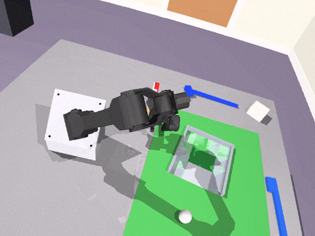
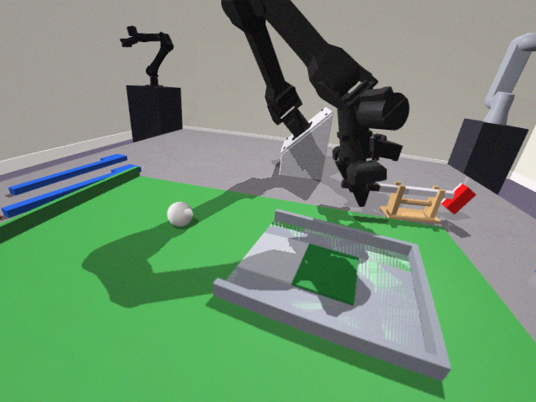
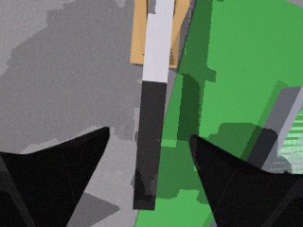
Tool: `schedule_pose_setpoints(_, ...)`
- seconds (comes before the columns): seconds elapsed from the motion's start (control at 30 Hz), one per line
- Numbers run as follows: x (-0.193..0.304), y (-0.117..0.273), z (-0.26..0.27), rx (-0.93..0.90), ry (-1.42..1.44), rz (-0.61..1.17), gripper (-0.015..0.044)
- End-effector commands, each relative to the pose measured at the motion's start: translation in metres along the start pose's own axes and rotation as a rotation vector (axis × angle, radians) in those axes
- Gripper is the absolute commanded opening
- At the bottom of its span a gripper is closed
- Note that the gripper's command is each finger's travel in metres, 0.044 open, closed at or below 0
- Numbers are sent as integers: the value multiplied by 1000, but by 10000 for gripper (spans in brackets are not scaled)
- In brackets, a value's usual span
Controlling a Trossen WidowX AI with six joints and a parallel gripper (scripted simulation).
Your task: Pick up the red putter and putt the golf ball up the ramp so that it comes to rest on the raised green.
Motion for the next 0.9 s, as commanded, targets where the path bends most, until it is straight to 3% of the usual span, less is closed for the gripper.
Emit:
schedule_pose_setpoints(0.0, 0, 0, 0, 1, -1, -1, 282)
schedule_pose_setpoints(0.27, 0, 0, 0, 1, -1, -1, 72)
schedule_pose_setpoints(0.6, -1, 4, -1, 1, -1, -1, 0)
schedule_pose_setpoints(0.87, -16, 53, -8, 2, 0, -7, 0)
Point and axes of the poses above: the point midway between the two fingers, 35 mm back from their tips, its own y axis back along the fingers, its own z axis across the jaws, x = y × z, the point moved 2 cm from there along y, back along the fingers, and after that the axes turned 10 degrees about y, right-handed, at the moved point
